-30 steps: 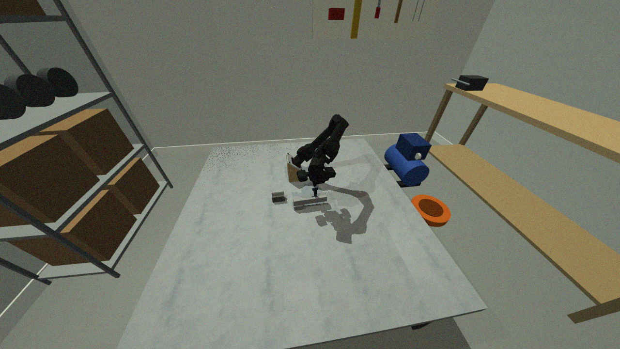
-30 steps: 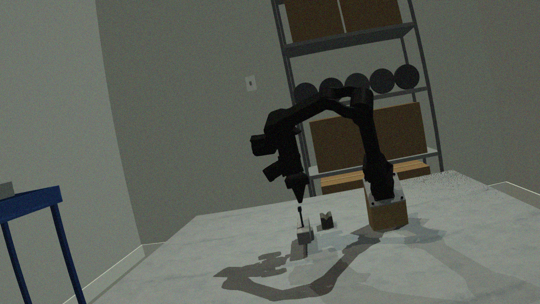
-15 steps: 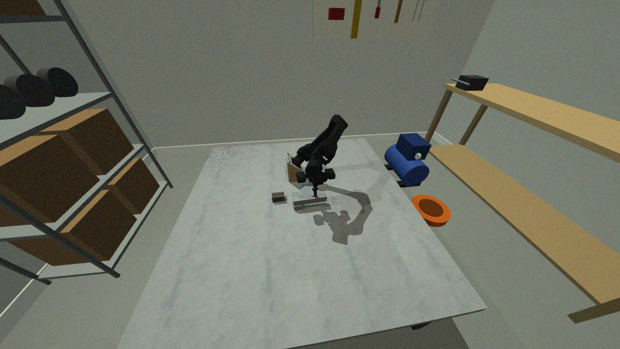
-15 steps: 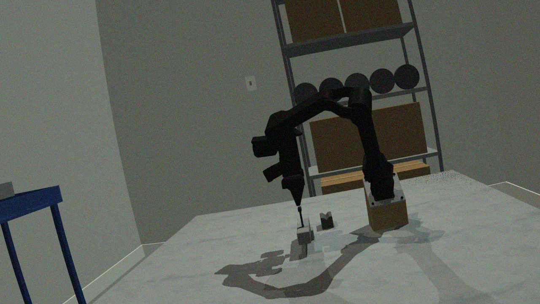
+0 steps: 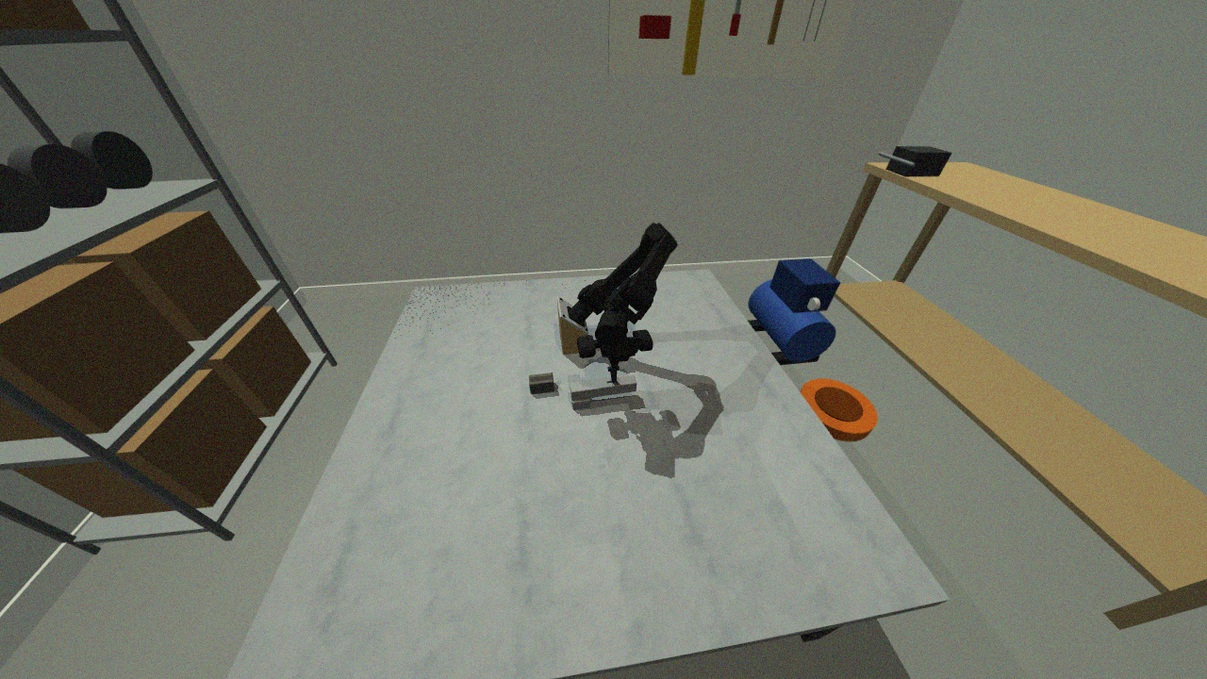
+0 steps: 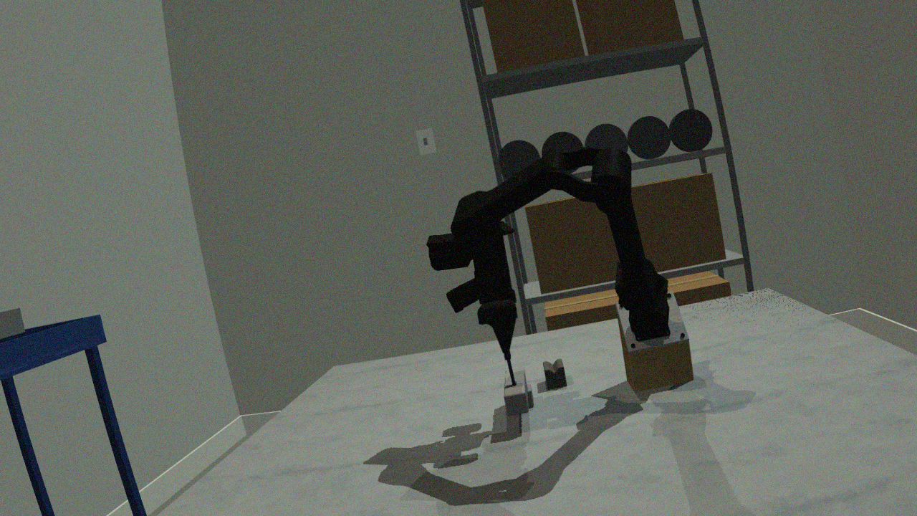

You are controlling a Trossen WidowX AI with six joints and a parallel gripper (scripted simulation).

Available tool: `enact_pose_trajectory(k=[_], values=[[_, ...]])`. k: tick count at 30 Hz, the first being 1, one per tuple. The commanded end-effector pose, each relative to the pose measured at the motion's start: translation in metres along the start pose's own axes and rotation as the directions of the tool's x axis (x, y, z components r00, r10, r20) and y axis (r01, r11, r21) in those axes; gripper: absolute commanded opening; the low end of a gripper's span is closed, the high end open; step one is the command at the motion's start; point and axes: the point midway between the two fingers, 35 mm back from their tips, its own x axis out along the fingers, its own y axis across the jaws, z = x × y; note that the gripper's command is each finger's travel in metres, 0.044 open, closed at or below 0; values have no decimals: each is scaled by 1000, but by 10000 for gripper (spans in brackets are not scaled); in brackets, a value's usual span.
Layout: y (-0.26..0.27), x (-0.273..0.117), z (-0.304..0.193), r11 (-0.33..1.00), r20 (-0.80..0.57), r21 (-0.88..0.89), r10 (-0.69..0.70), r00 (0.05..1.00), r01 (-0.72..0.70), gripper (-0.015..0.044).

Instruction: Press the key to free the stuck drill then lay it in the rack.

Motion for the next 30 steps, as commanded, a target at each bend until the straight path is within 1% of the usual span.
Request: enact_pose_trajectory(k=[1, 30], values=[[1, 6, -1, 1000, -15, 4, 6, 1000, -6, 0], [2, 14, -6, 1000, -15, 4, 6, 1000, -6, 0]])
